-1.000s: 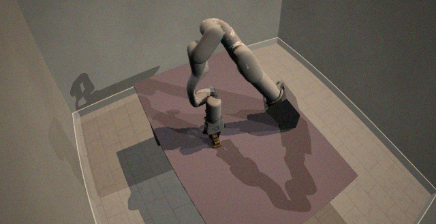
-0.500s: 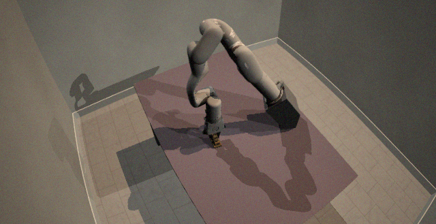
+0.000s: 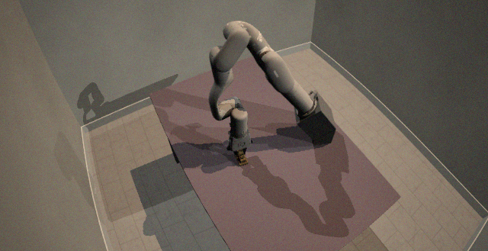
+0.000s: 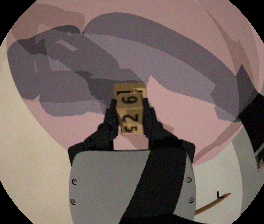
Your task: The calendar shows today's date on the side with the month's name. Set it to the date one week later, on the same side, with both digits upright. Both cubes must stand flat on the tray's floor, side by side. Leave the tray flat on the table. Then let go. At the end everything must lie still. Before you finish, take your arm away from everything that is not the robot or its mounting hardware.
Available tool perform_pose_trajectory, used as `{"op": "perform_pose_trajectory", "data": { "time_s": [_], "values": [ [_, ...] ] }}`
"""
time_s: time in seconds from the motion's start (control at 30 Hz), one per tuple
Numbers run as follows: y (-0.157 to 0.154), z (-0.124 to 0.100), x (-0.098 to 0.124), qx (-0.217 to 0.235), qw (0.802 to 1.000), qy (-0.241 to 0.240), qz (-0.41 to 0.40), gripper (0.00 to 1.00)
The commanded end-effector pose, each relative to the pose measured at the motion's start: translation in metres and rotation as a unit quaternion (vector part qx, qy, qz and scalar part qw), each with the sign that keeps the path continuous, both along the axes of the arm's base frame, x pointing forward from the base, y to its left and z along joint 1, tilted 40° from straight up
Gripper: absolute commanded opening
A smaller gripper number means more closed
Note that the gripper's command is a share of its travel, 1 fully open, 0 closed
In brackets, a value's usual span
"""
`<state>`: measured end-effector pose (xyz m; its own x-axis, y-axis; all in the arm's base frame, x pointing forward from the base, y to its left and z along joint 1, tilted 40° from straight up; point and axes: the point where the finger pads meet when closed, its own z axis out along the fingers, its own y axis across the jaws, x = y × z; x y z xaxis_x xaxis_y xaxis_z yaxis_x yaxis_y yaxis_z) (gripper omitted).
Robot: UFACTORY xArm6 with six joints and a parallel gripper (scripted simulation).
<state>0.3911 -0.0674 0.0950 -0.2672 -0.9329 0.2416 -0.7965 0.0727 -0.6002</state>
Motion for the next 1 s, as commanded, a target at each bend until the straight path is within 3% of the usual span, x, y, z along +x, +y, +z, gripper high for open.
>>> {"op": "perform_pose_trajectory", "data": {
  "time_s": [0.0, 0.97],
  "values": [
    [0.0001, 0.0005, 0.0005, 0.0, 1.0, -0.001, 0.0, 0.29],
    [-0.0032, -0.0068, 0.0057, 0.0, 1.0, -0.001, 0.0, 0.29]
  ]
}}
